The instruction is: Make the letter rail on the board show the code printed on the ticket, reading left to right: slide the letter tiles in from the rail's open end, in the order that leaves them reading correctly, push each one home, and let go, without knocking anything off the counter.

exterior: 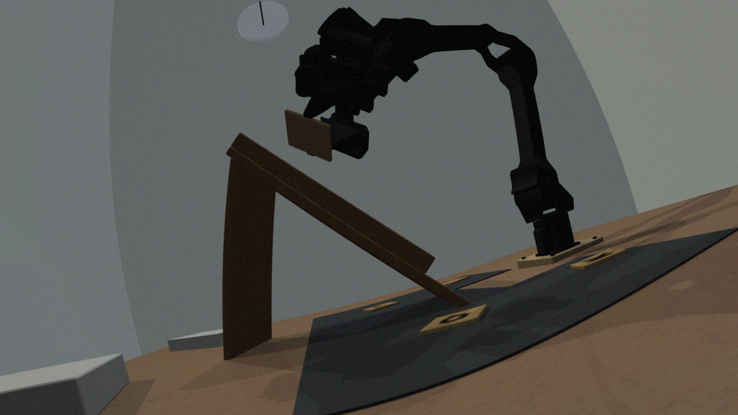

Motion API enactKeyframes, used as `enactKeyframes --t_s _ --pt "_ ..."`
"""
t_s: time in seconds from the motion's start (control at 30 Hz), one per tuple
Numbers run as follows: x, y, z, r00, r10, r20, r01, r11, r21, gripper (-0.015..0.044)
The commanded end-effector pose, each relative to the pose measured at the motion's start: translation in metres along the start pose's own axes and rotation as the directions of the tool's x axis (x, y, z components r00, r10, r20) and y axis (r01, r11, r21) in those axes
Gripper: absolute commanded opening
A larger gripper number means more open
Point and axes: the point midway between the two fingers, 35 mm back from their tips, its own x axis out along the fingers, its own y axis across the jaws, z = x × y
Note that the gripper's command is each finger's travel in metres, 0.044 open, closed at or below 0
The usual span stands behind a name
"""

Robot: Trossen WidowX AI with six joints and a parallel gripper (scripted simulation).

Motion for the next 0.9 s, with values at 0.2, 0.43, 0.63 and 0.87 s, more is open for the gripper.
enactKeyframes --t_s 0.2,0.43,0.63,0.87 --pt "-0.011 -0.012 0.022 0.998 -0.004 0.065 0.009 0.998 -0.067 0.0000" --pt "-0.025 -0.037 0.044 0.991 -0.040 0.125 0.055 0.991 -0.119 0.0000" --pt "-0.032 -0.054 0.056 0.986 -0.061 0.157 0.083 0.987 -0.141 0.0000" --pt "-0.040 -0.083 0.062 0.981 -0.103 0.165 0.132 0.976 -0.172 0.0000"
